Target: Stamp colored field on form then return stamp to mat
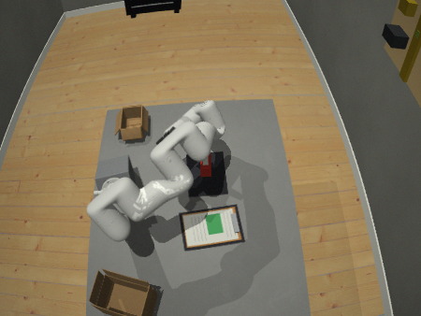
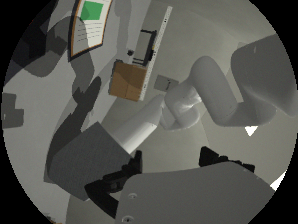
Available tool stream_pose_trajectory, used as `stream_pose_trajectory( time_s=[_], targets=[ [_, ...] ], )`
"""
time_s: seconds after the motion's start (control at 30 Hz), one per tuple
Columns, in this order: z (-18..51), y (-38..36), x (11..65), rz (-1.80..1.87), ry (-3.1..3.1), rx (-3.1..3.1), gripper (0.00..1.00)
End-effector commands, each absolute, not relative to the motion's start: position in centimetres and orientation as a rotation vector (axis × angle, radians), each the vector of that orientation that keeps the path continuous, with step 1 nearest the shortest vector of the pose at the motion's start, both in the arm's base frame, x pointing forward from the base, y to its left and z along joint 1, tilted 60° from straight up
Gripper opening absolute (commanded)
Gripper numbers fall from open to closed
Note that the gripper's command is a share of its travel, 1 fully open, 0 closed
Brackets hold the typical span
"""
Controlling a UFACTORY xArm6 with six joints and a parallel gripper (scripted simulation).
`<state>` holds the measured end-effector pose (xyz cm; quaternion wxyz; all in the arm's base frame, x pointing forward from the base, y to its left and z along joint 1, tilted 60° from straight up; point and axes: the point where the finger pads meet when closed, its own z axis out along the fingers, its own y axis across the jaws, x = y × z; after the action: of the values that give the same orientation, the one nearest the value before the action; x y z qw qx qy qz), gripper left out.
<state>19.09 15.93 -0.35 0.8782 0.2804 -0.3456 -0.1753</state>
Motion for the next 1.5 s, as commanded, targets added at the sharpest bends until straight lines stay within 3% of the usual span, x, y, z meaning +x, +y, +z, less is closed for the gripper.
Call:
stream_pose_trajectory(
  time_s=[0.0, 0.67, 0.9, 1.47],
  targets=[
    [-0.3, 16.0, 19.1, -0.364, -0.722, 0.587, 1.00],
    [-0.5, 15.9, 19.5, -0.340, -0.744, 0.609, 1.00],
    [-2.3, 15.0, 24.2, -0.090, -0.965, 0.822, 1.00],
    [-4.1, 13.9, 28.9, 0.311, -1.267, 1.123, 1.00]
  ],
)
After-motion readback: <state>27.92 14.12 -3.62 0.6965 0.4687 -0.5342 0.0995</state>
